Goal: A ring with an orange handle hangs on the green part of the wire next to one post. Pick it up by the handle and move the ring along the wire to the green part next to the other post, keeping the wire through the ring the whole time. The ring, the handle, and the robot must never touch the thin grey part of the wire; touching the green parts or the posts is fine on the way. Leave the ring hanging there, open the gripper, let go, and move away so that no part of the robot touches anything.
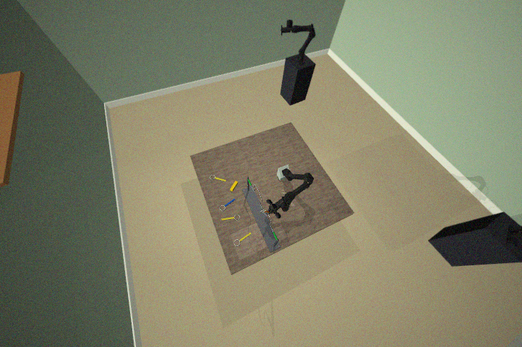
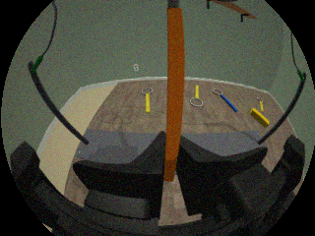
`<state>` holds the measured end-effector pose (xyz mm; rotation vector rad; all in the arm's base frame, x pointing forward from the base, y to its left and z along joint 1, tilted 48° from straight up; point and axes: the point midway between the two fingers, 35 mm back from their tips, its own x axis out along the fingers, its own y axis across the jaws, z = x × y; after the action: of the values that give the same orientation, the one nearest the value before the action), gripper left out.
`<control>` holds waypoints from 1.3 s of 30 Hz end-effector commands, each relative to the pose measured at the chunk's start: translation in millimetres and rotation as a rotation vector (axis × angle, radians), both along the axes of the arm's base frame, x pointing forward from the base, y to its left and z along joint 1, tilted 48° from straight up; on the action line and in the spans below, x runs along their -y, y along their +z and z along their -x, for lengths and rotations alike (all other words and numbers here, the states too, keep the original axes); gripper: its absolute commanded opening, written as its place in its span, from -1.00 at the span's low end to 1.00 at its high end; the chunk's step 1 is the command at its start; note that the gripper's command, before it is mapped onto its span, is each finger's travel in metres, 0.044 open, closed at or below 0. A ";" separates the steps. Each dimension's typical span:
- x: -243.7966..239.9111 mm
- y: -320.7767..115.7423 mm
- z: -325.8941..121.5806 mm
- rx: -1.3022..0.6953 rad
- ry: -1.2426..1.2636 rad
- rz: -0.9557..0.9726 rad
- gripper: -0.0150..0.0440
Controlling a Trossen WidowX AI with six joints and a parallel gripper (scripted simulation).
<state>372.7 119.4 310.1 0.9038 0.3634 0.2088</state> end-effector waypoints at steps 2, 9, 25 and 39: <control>4.8 -3.7 1.5 0.006 0.003 0.018 -1.00; 10.8 -10.9 2.0 0.006 0.004 0.037 -1.00; 31.2 -33.1 4.0 -0.004 0.006 0.164 -1.00; 63.7 -55.8 7.4 -0.034 0.006 0.410 -1.00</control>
<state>366.9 63.9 258.5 0.5605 0.4128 0.1314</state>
